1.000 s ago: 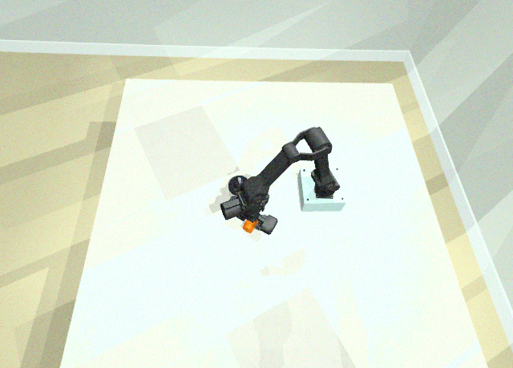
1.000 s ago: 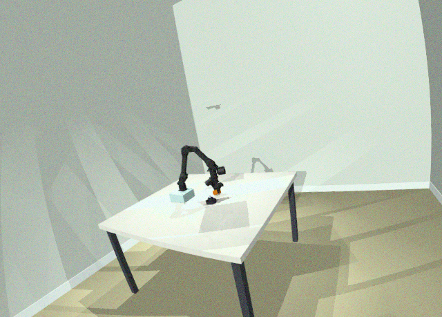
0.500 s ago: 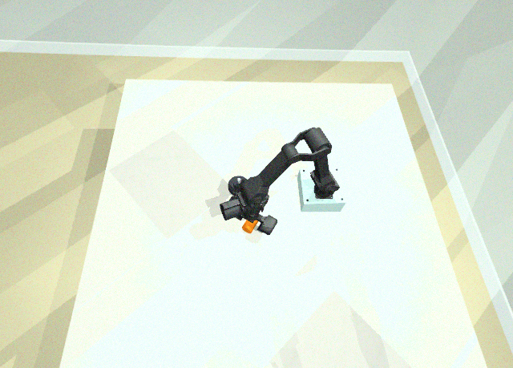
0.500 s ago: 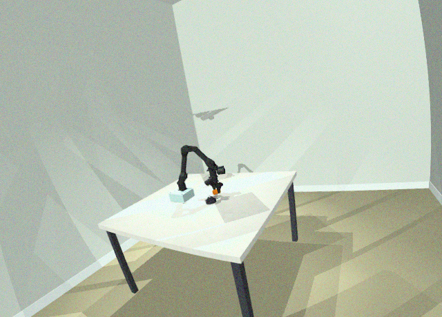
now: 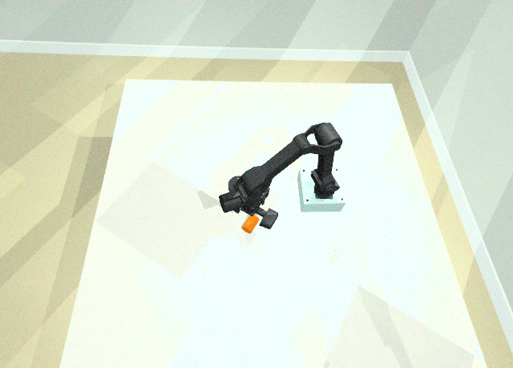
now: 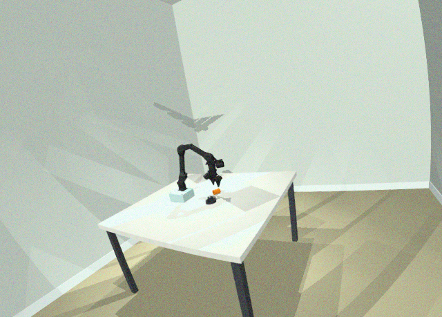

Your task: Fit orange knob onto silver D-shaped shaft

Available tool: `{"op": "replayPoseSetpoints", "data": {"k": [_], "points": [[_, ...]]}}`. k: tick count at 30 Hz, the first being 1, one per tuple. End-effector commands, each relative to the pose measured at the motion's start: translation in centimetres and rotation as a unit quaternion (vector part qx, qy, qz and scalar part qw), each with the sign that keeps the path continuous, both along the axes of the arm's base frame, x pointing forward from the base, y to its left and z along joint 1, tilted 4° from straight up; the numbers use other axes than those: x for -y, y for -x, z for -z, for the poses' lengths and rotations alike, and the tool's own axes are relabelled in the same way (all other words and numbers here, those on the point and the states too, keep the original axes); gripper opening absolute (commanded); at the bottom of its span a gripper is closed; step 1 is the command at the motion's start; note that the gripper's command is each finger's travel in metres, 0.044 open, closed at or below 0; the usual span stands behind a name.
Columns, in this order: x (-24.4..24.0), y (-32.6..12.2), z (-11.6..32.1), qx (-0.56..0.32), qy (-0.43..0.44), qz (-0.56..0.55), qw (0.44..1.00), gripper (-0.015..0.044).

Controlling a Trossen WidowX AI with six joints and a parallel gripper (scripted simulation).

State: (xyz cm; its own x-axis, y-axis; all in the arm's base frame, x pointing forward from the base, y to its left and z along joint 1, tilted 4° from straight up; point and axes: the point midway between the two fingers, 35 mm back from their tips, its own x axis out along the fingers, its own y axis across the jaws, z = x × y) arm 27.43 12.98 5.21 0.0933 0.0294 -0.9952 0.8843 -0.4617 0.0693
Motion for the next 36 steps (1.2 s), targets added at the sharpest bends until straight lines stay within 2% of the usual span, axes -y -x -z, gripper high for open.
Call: {"op": "replayPoseSetpoints", "data": {"k": [1, 8, 14, 18, 22, 36], "points": [[0.1, 0.3, -0.5, -0.006, 0.003, 0.001, 1.0, 0.044], [0.1, 0.3, -0.5, -0.007, 0.006, 0.002, 1.0, 0.044], [-1.1, -0.1, -1.3, -0.044, 0.078, 0.01, 0.996, 0.044], [-1.1, -0.1, -1.1, -0.044, 0.078, 0.01, 0.996, 0.044], [-1.2, -0.3, 1.2, -0.044, 0.078, 0.01, 0.996, 0.044], [-1.3, -0.5, 2.9, -0.044, 0.078, 0.01, 0.996, 0.044]]}}
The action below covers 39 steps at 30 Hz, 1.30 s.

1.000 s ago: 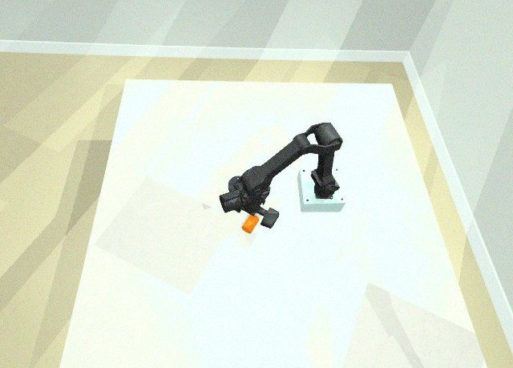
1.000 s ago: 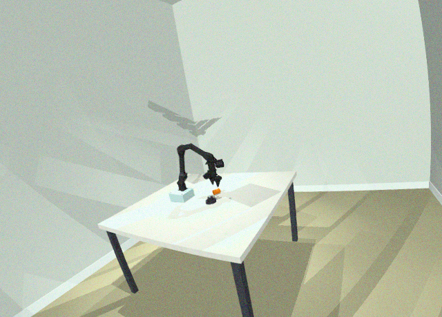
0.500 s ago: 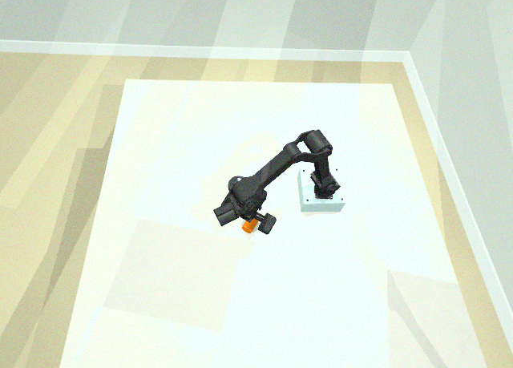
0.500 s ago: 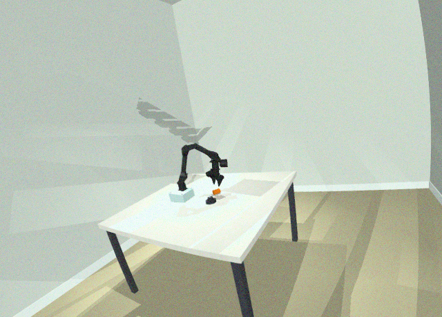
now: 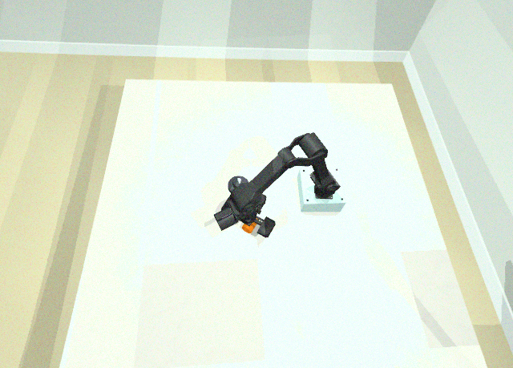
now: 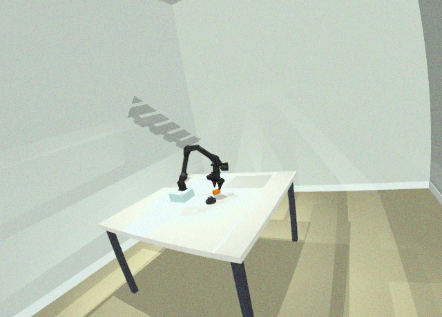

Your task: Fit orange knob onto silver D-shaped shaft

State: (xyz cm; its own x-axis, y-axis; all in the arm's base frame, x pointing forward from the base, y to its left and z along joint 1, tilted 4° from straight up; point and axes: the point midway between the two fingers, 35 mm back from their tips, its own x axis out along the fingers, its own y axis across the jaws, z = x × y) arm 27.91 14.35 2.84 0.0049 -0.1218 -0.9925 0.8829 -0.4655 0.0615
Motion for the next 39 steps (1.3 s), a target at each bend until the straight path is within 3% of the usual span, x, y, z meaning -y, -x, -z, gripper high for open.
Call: {"op": "replayPoseSetpoints", "data": {"k": [1, 19, 27, 34, 39], "points": [[0.1, 0.0, 0.7, 0.0, 0.003, 0.002, 1.0, 0.044], [0.0, -0.2, 3.3, 0.0, 0.003, 0.002, 1.0, 0.044], [0.0, -0.2, 3.3, 0.0, 0.003, 0.002, 1.0, 0.024], [0.0, -0.2, 3.3, 0.0, 0.003, 0.002, 1.0, 0.024], [0.0, -0.2, 3.3, 0.0, 0.003, 0.002, 1.0, 0.0207]]}}
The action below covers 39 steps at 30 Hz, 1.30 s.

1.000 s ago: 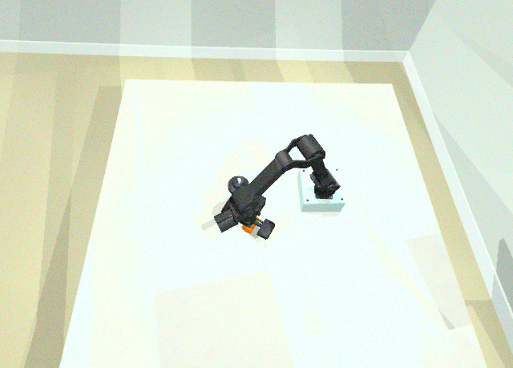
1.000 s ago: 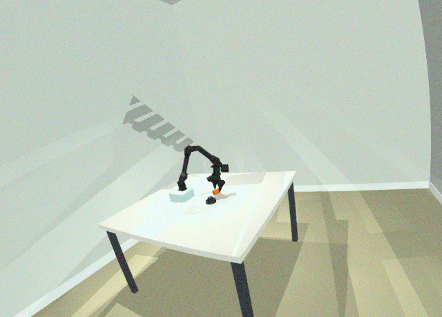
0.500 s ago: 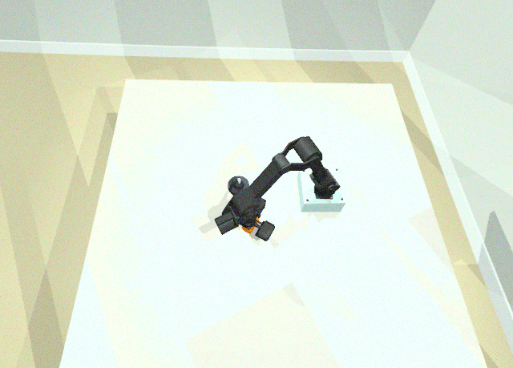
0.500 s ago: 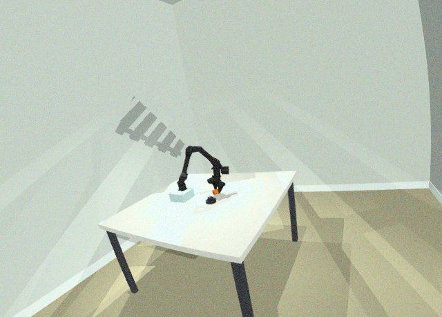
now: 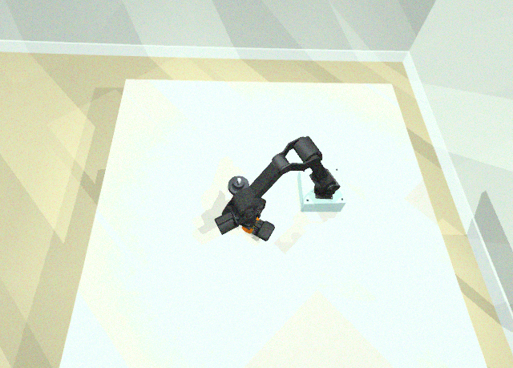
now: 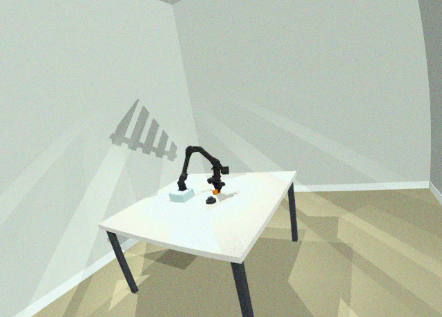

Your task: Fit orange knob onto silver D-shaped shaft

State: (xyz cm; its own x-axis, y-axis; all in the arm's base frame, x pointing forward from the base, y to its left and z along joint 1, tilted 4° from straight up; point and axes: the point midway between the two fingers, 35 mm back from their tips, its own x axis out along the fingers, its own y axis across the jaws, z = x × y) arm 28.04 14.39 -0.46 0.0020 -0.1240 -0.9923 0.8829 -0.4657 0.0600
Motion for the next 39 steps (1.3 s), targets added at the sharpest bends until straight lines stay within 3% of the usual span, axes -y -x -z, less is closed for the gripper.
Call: {"op": "replayPoseSetpoints", "data": {"k": [1, 8, 39], "points": [[0.0, 0.0, 0.0, 0.002, 0.002, 0.002, 1.0, 0.02], [0.1, 0.0, 0.0, 0.004, -0.005, 0.0, 1.0, 0.0179], [2.9, 1.5, -1.4, 0.127, -0.238, -0.018, 0.963, 0.0179]]}}
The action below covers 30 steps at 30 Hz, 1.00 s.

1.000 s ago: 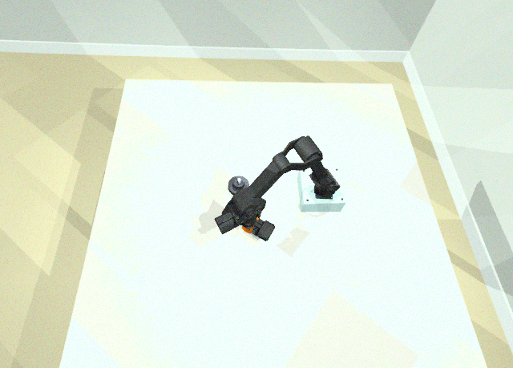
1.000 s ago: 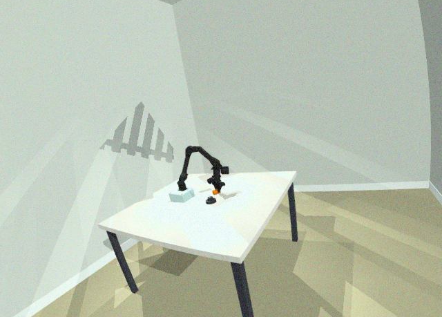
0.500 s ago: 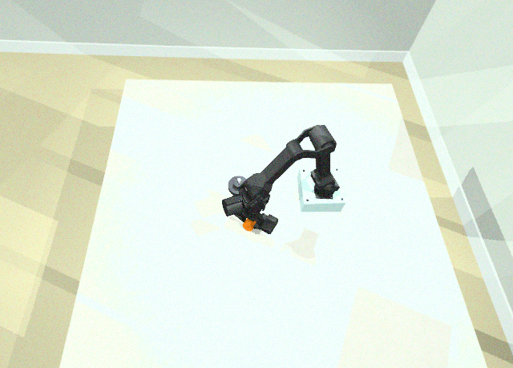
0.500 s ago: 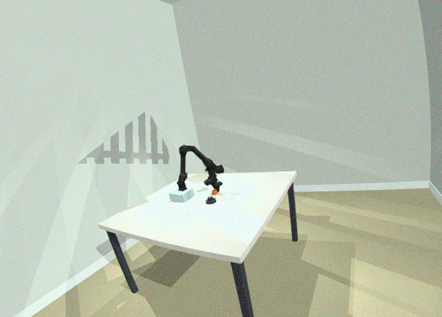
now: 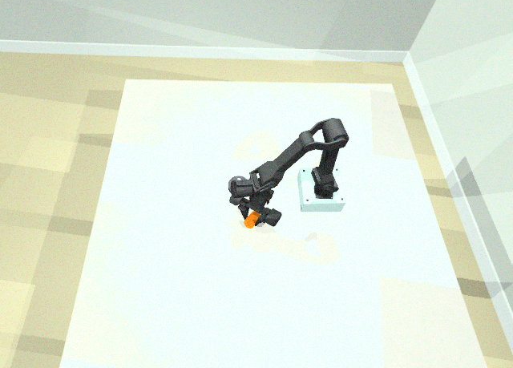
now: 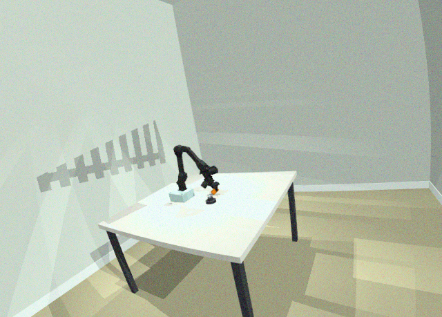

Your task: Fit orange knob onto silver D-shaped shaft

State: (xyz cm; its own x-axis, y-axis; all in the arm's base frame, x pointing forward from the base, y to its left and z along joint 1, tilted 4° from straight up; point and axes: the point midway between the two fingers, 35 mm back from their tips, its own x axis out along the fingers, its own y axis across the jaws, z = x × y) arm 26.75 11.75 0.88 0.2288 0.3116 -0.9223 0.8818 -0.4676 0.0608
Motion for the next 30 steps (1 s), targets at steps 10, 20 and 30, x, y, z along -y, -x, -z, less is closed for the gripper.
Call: {"op": "replayPoseSetpoints", "data": {"k": [10, 20, 30], "points": [[1.3, 0.7, -0.1, 0.051, -0.095, -0.009, 0.994, 0.0179], [2.3, 1.3, 0.0, 0.09, -0.17, -0.015, 0.981, 0.0179], [3.3, 1.8, 0.4, 0.129, -0.244, -0.02, 0.961, 0.0179]]}}
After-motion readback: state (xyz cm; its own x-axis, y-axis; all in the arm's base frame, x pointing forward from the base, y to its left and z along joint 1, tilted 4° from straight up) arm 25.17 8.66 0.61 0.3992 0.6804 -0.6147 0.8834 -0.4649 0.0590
